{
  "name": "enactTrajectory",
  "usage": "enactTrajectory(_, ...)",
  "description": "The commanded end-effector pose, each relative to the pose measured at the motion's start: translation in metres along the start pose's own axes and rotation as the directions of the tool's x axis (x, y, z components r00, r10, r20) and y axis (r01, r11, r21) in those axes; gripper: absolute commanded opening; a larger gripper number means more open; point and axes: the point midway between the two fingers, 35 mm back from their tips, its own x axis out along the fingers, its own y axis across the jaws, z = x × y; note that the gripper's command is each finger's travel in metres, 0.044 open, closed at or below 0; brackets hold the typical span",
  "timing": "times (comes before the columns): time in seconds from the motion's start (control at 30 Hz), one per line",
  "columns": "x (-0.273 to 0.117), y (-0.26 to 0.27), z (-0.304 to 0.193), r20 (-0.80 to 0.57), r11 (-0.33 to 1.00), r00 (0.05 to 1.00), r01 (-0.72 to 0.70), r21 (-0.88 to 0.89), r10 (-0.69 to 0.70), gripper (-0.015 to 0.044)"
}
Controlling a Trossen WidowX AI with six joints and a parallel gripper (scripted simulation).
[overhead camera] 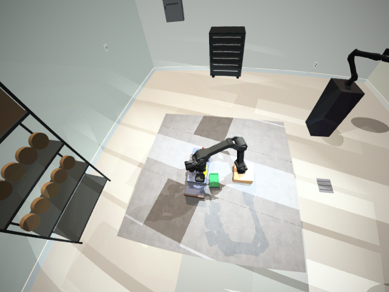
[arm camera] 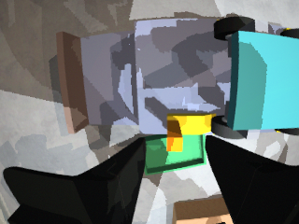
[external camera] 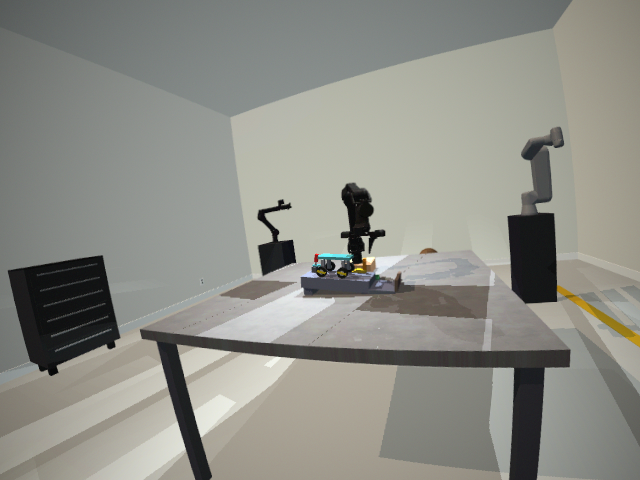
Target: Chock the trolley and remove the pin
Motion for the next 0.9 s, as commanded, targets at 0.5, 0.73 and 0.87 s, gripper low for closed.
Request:
enactTrajectory(0.5, -0.018, -0.084, 0.029, 0.043, 0.828, 0.996, 0.088, -0.554, -0.077, 0.019)
enactTrajectory(0.73, -0.022, -0.115, 0.031, 0.027, 0.649, 0.992, 0.104, -0.754, -0.127, 0.019)
enactTrajectory(0.87, -0.024, -0.133, 0.031, 0.014, 0.526, 0.988, 0.095, -0.845, -0.155, 0.019)
